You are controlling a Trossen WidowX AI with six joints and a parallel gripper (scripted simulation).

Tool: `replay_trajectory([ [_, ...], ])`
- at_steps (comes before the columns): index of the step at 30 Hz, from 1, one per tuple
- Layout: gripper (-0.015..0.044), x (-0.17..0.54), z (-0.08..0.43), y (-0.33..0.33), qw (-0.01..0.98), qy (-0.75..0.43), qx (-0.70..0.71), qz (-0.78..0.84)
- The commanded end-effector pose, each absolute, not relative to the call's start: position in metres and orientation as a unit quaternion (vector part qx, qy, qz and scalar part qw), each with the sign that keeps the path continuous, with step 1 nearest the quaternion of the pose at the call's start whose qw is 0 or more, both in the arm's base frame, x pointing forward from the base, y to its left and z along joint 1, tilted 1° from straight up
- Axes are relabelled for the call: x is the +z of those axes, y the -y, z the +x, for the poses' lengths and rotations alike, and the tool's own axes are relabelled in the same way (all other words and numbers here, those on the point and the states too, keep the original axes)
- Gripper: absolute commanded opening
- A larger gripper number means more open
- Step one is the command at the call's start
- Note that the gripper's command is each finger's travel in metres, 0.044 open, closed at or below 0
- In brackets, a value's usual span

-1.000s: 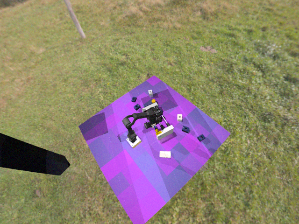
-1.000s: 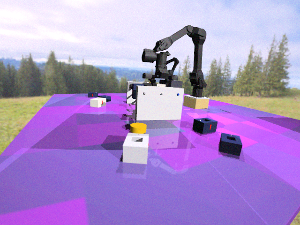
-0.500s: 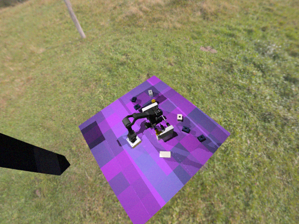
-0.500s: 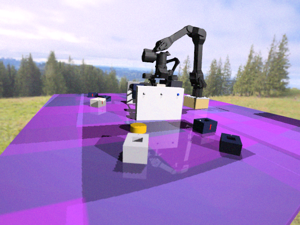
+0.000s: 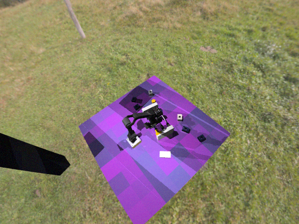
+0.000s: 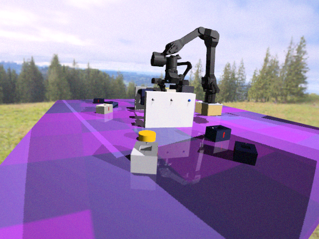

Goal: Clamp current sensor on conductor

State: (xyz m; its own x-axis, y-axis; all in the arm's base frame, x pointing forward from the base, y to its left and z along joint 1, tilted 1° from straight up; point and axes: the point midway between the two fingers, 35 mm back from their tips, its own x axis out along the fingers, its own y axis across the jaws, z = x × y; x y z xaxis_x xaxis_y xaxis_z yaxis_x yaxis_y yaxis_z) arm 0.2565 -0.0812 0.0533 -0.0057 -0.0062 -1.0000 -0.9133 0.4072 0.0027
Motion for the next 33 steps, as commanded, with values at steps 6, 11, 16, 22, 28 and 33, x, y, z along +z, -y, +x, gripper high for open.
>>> replay_trajectory([
  [6, 0.0256, 0.0534, 0.2565, 0.0812, 0.590, -0.596, 0.384, -0.386],
  [11, 0.0256, 0.0534, 0.2565, 0.0812, 0.590, -0.596, 0.384, -0.386],
  [16, 0.0256, 0.0534, 0.2565, 0.0812, 0.590, -0.596, 0.384, -0.386],
  [22, 0.0387, 0.0534, 0.2565, 0.0812, 0.590, -0.596, 0.384, -0.386],
  [28, 0.0440, 0.0534, 0.2565, 0.0812, 0.590, -0.596, 0.384, -0.386],
  [33, 0.0440, 0.0557, 0.2570, 0.0813, 0.590, -0.596, 0.384, -0.386],
])
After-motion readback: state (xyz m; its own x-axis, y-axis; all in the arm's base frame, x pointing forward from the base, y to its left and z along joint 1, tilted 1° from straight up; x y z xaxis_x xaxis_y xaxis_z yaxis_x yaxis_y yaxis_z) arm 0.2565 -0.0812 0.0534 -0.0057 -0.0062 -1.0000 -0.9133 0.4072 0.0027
